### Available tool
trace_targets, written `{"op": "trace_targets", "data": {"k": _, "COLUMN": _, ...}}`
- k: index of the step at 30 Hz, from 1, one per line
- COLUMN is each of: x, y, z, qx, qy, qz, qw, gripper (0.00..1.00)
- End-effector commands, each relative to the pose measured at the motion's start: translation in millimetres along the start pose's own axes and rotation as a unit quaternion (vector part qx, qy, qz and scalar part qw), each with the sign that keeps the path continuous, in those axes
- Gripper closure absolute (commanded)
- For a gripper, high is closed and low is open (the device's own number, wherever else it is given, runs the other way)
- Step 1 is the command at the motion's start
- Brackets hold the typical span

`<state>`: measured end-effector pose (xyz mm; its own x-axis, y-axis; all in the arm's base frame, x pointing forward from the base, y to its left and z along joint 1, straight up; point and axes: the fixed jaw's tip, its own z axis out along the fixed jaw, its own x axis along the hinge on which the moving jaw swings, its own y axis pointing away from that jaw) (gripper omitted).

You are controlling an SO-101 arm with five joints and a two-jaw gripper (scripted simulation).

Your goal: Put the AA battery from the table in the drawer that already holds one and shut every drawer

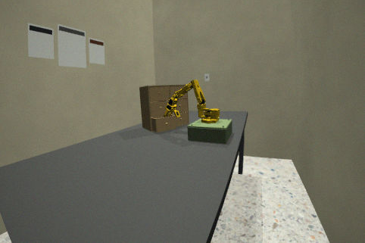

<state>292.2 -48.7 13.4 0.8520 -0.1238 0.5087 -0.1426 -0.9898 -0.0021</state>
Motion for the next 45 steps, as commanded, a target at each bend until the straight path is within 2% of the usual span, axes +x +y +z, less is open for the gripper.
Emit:
{"op": "trace_targets", "data": {"k": 1, "x": 1.6, "y": 0.5, "z": -5.2, "qx": 0.0, "qy": -0.005, "qz": 0.002, "qw": 1.0, "gripper": 0.75}}
{"op": "trace_targets", "data": {"k": 12, "x": 14.2, "y": 0.5, "z": -28.1, "qx": 0.0, "qy": -0.005, "qz": 0.01, "qw": 1.0, "gripper": 0.75}}
{"op": "trace_targets", "data": {"k": 31, "x": 14.2, "y": 0.5, "z": -28.1, "qx": 0.0, "qy": -0.005, "qz": 0.01, "qw": 1.0, "gripper": 0.75}}
{"op": "trace_targets", "data": {"k": 45, "x": -10.3, "y": 0.5, "z": -53.8, "qx": 0.0, "qy": -0.005, "qz": 0.012, "qw": 1.0, "gripper": 0.75}}
